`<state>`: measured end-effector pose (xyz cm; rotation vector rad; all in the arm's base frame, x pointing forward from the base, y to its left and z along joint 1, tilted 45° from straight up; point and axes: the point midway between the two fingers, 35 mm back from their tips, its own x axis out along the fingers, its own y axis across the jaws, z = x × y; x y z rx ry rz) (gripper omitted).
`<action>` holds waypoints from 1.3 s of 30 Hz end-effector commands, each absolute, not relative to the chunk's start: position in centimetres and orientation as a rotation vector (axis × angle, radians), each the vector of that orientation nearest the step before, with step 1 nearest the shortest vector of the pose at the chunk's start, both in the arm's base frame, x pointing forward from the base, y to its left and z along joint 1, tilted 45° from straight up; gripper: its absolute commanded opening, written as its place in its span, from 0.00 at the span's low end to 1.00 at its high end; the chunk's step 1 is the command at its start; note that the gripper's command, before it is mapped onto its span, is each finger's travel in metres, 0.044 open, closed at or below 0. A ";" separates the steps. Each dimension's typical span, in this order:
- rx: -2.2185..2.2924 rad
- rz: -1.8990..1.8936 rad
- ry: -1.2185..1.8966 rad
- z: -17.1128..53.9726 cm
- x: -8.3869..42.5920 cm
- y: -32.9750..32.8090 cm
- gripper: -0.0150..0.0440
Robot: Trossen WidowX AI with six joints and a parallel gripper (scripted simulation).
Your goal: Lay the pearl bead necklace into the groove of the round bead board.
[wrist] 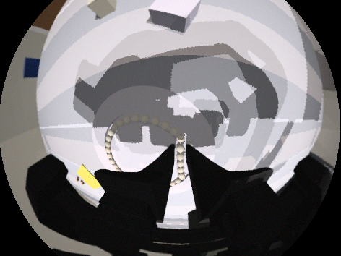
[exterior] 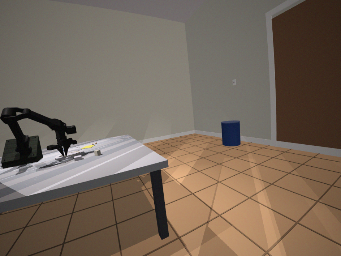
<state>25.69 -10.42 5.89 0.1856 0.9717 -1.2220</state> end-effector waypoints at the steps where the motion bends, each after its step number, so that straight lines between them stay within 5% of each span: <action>1: 0.186 -1.222 0.971 5.9 25.7 -10.4 0.25; 39: 0.177 -1.220 0.973 6.7 25.1 -10.4 0.25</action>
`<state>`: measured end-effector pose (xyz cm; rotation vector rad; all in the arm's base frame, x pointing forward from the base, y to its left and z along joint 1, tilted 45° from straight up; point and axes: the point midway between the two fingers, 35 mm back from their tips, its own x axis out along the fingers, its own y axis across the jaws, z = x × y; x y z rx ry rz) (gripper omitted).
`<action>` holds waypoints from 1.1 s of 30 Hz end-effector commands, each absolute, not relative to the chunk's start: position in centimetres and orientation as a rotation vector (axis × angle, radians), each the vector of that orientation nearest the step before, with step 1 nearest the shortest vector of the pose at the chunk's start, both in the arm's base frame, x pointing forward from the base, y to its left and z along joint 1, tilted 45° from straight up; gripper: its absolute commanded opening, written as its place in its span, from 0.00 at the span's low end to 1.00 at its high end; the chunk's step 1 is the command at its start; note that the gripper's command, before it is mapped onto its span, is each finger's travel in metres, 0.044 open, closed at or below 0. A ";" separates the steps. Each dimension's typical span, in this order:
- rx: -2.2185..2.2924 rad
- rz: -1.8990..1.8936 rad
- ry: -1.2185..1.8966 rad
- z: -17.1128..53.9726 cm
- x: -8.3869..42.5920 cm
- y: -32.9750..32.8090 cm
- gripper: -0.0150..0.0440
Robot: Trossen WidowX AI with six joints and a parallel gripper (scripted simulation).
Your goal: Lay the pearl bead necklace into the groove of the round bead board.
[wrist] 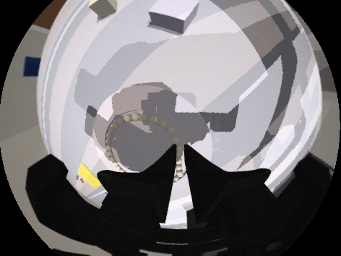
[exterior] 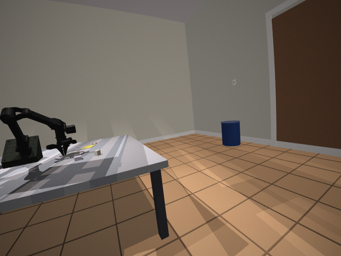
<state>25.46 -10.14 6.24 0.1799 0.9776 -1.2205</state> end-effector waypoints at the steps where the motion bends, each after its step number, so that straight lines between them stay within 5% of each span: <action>1: 0.177 -1.220 0.973 6.7 25.1 -10.4 0.25; 11: 0.177 -1.220 0.973 6.2 25.1 -10.9 0.25; 27: 0.177 -1.220 0.973 6.6 25.1 -10.4 0.97; 33: 0.177 -1.220 0.973 6.6 25.0 -10.3 1.00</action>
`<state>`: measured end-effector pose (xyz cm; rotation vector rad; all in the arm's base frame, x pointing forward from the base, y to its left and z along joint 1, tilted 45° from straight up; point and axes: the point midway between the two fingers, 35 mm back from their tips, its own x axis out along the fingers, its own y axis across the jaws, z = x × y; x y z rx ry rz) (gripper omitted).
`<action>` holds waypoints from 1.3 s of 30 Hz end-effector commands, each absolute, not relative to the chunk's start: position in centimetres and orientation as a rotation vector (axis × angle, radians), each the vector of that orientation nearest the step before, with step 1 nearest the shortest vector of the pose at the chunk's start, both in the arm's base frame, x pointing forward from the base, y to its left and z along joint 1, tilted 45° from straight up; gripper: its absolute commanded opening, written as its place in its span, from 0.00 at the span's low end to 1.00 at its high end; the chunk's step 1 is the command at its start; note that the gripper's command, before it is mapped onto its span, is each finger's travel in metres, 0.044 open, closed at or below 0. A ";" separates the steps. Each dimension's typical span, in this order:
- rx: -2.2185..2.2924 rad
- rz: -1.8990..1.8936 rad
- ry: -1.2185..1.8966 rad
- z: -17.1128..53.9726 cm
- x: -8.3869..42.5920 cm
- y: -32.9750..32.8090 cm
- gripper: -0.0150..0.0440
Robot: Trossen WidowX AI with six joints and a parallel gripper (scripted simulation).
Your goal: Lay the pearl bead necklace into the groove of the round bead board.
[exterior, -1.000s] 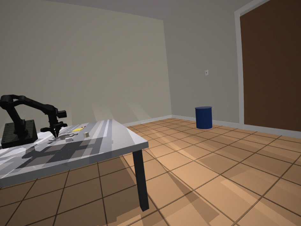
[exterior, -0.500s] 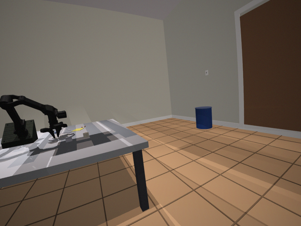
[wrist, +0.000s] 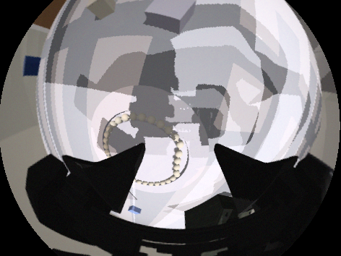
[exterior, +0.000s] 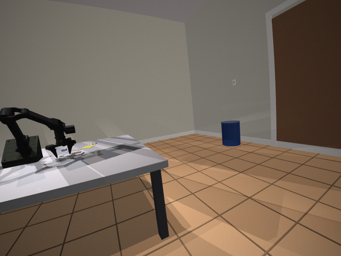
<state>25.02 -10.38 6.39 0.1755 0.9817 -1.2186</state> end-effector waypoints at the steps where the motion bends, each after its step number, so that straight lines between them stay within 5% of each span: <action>1: 0.177 -1.220 0.973 6.6 25.0 -10.3 1.00; 13: 0.177 -1.220 0.973 6.6 25.0 -10.3 1.00; 25: 0.269 -1.276 0.905 8.0 24.5 -7.3 0.47; 39: 0.269 -1.276 0.902 6.8 24.6 -8.5 0.46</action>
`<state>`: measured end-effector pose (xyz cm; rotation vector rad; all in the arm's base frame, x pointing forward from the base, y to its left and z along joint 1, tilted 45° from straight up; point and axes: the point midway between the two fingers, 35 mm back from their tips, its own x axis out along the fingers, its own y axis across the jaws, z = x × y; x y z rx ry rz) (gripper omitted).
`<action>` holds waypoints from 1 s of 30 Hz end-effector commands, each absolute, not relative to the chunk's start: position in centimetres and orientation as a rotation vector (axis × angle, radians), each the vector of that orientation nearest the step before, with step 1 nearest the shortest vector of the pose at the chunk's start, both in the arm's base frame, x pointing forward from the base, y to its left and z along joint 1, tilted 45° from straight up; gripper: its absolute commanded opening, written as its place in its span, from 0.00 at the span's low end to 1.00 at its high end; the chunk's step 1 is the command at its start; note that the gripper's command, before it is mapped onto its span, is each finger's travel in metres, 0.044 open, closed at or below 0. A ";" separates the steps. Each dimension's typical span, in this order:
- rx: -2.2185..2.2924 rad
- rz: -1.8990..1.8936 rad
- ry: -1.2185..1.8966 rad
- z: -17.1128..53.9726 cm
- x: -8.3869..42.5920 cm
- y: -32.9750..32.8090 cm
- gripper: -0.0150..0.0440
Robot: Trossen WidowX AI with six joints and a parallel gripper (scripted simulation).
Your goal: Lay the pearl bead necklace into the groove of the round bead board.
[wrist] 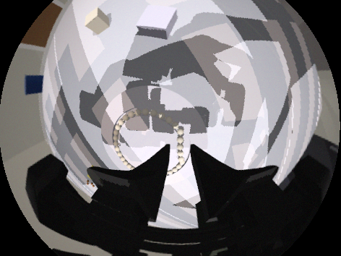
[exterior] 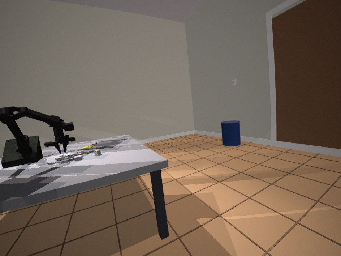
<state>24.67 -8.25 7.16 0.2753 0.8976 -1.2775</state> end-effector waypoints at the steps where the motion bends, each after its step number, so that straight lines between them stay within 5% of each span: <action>1: 0.269 -1.276 0.903 6.7 24.6 -8.6 0.46; 16: 0.268 -1.277 0.903 5.2 24.5 -10.1 0.46; 21: 0.277 -1.279 0.901 5.4 24.5 -10.0 0.25; 30: 0.277 -1.279 0.901 5.4 24.5 -10.0 0.25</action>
